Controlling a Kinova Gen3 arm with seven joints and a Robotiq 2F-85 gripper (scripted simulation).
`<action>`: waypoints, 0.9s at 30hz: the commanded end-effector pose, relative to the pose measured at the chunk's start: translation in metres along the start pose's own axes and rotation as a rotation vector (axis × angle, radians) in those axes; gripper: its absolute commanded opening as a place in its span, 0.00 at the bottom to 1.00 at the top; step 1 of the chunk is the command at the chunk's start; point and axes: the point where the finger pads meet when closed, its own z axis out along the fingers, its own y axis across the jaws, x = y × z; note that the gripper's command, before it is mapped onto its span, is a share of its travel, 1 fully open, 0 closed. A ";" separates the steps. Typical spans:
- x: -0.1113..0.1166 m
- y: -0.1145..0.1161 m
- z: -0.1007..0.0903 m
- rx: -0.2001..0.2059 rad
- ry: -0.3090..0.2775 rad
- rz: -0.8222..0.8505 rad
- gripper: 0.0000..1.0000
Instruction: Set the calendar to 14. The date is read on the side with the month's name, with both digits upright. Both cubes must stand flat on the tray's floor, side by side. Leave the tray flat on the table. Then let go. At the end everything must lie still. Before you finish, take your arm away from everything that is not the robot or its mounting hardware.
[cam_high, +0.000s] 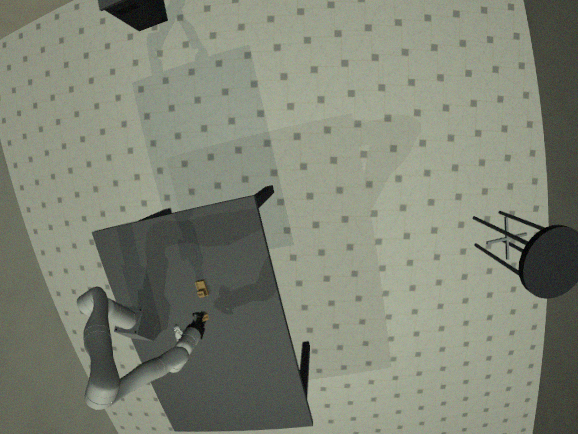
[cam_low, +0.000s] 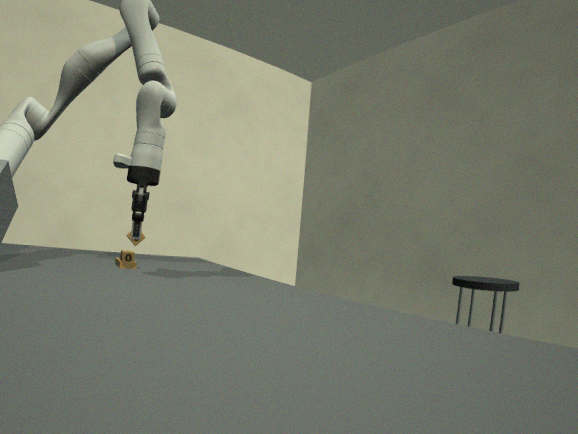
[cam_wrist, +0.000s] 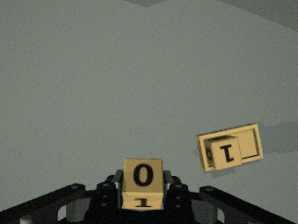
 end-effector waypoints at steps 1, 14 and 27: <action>-0.002 0.000 0.000 0.001 0.010 -0.003 0.28; -0.004 0.000 0.003 -0.006 0.136 -0.004 0.28; -0.004 0.000 0.000 0.004 0.239 -0.002 0.28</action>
